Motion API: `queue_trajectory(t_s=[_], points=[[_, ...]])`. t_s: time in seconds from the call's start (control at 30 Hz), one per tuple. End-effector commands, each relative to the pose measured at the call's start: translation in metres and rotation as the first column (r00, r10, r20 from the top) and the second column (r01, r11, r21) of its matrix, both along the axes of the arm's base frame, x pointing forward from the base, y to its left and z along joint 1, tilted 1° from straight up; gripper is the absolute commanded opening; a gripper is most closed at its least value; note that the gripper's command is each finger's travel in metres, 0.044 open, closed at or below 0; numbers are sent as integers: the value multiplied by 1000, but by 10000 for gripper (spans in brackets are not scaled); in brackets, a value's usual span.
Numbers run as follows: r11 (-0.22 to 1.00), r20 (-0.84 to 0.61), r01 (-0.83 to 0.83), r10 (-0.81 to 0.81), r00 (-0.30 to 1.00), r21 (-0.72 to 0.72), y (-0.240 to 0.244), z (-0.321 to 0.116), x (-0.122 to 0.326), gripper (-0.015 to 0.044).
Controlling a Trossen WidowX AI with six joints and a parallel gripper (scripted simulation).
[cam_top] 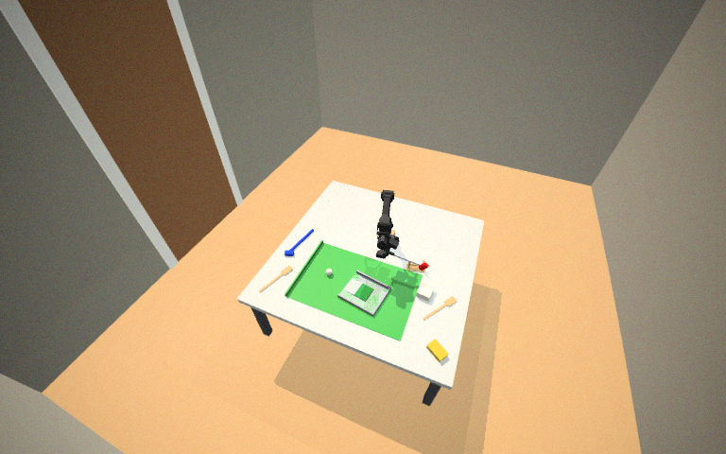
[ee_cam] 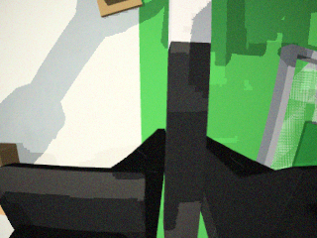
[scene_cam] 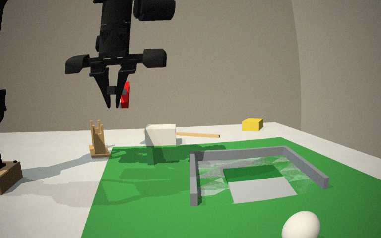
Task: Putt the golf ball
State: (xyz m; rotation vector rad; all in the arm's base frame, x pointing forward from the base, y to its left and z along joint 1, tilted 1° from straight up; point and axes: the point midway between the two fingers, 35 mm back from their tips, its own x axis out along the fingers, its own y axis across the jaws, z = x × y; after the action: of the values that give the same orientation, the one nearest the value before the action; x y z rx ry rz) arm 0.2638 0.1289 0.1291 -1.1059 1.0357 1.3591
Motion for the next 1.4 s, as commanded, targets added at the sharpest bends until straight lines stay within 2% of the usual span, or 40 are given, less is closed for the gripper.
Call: queue_trajectory(t_s=[0.0, 0.47, 0.63, 1.0, 1.37], points=[[992, 4, 122, -122, 992, -9, -21, 5, 15, 0], [893, 7, 448, -449, 894, -41, -93, 12, 44, 0], [818, 5, 572, -573, 819, -61, -120, 15, 51, 0], [571, 11, 814, -818, 575, -105, -190, 20, 56, 0], [256, 30, 956, -965, 262, -143, -260, 25, 46, 0]])
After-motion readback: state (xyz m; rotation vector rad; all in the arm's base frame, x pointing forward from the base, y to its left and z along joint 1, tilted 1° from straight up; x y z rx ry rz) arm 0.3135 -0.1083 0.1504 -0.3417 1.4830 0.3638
